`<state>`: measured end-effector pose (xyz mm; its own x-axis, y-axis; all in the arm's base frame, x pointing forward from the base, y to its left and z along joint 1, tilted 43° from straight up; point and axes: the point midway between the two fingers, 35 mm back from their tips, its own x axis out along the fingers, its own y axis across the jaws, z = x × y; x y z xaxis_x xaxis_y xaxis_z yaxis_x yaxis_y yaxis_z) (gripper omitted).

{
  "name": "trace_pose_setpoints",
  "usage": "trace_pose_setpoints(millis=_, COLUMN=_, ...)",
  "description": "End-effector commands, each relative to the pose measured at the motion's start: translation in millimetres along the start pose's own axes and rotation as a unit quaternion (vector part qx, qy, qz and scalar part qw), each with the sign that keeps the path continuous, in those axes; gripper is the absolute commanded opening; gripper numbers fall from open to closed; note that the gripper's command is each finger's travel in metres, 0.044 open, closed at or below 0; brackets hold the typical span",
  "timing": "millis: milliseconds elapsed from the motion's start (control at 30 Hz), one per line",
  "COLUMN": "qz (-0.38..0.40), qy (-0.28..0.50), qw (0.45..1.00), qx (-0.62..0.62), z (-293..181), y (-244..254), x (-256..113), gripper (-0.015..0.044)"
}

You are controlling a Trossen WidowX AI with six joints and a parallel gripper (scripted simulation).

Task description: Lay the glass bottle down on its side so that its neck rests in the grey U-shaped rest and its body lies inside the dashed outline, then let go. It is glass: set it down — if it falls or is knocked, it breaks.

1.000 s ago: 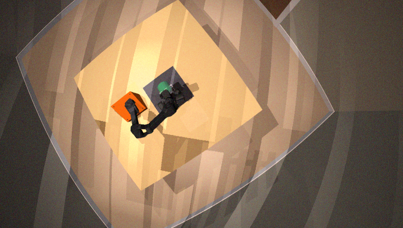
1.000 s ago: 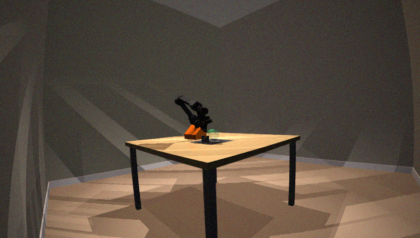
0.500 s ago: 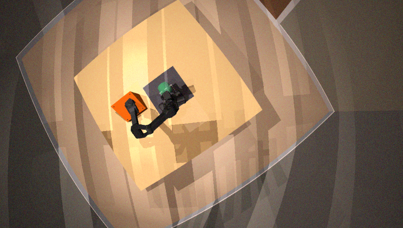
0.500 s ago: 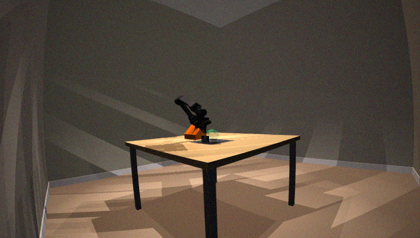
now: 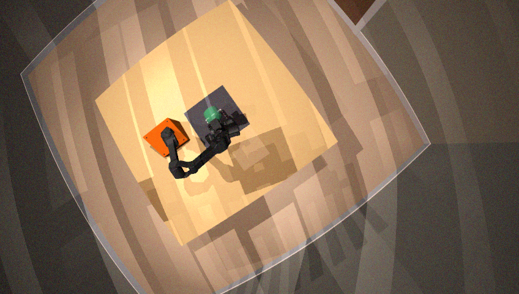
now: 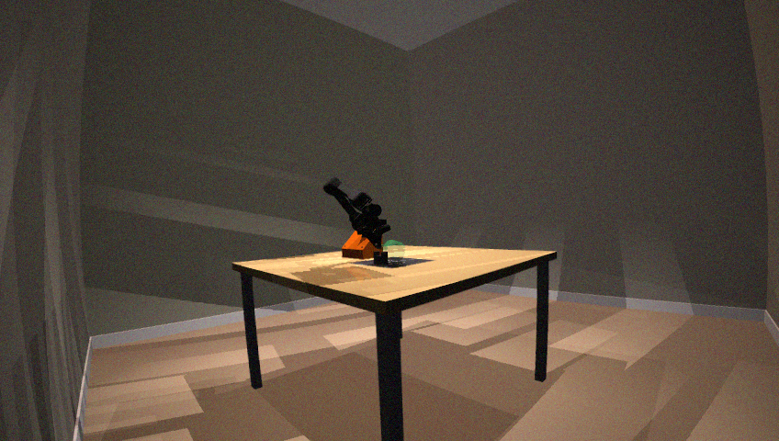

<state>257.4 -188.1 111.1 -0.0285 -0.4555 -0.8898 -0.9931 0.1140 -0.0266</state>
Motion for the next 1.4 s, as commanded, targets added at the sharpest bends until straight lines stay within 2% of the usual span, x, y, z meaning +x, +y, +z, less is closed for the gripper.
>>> trace_pose_setpoints(millis=0, qz=0.001, qy=0.001, qw=1.0, qx=-0.001, z=-2, y=1, x=2, gripper=0.01)
trace_pose_setpoints(millis=1367, qz=-0.001, qy=0.001, qw=1.0, qx=0.007, z=-20, y=2, x=20, gripper=0.01)
